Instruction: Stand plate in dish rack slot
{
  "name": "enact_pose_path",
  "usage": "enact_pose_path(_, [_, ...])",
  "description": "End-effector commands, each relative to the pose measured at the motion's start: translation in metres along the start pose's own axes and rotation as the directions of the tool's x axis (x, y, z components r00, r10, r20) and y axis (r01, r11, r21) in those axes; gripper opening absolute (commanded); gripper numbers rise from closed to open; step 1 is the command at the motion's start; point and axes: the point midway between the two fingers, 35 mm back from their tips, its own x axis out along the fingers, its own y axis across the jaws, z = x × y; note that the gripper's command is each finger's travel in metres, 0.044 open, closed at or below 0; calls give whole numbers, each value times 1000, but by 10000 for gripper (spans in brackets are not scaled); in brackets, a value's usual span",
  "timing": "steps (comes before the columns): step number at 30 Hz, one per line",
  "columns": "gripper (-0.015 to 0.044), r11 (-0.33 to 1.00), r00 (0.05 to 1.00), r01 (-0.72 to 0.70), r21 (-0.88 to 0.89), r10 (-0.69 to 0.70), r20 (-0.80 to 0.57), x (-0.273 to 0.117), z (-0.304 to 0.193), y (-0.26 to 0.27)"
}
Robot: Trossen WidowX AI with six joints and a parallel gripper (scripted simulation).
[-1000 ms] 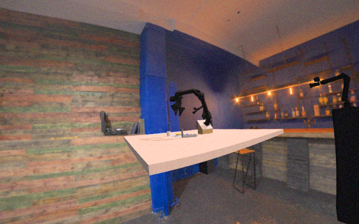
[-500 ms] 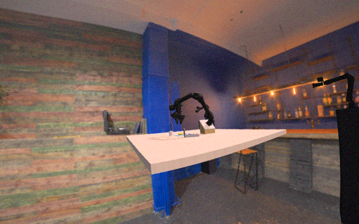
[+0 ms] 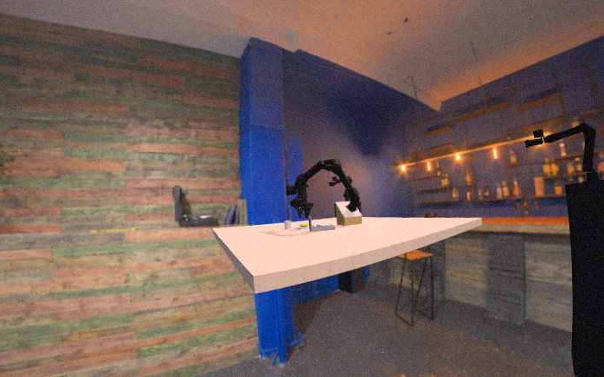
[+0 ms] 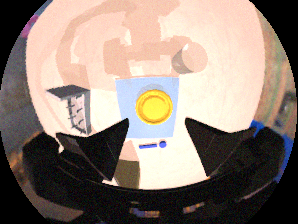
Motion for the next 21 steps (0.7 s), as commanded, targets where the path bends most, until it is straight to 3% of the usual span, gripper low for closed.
enact_pose_path(1, [400,1000,1000,-7,10,7,-3,8,-2,1])
enact_pose_path(21, [400,1000,1000,-9,10,9,-3,40,1,1])
